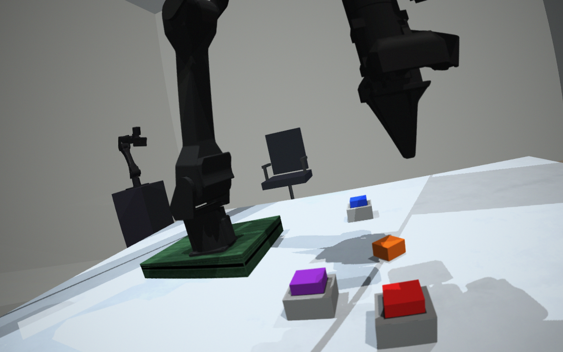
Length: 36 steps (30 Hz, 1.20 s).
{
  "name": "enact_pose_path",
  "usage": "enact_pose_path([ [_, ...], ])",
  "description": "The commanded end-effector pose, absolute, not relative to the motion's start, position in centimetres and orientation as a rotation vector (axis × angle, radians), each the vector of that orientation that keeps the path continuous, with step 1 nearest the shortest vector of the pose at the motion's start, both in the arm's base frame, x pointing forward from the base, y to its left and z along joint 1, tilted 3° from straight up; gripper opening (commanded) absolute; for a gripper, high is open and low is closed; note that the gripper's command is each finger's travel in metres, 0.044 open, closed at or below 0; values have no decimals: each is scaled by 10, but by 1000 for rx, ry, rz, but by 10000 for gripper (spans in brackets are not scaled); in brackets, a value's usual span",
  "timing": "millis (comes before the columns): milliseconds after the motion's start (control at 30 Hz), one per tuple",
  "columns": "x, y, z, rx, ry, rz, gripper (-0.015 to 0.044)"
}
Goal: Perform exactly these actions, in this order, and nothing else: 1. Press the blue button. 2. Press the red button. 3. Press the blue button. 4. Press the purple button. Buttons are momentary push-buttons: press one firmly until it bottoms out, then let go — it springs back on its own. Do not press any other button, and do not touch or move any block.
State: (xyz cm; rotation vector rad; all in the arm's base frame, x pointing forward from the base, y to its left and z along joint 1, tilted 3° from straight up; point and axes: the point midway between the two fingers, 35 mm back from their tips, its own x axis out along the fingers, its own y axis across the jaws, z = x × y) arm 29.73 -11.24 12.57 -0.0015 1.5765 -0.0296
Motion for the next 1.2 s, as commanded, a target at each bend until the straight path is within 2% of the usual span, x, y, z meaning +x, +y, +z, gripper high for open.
enact_pose_path([
  [0,303,-70,126,3,1574,-36,20],
  [267,297,41,127,49,1570,-34,20],
  [533,255,135,127,90,1586,-34,20],
  [767,246,149,125,96,1591,-35,20],
  [933,244,152,68,96,1591,-35,20],
  [1167,244,152,63,96,1591,-35,20],
])
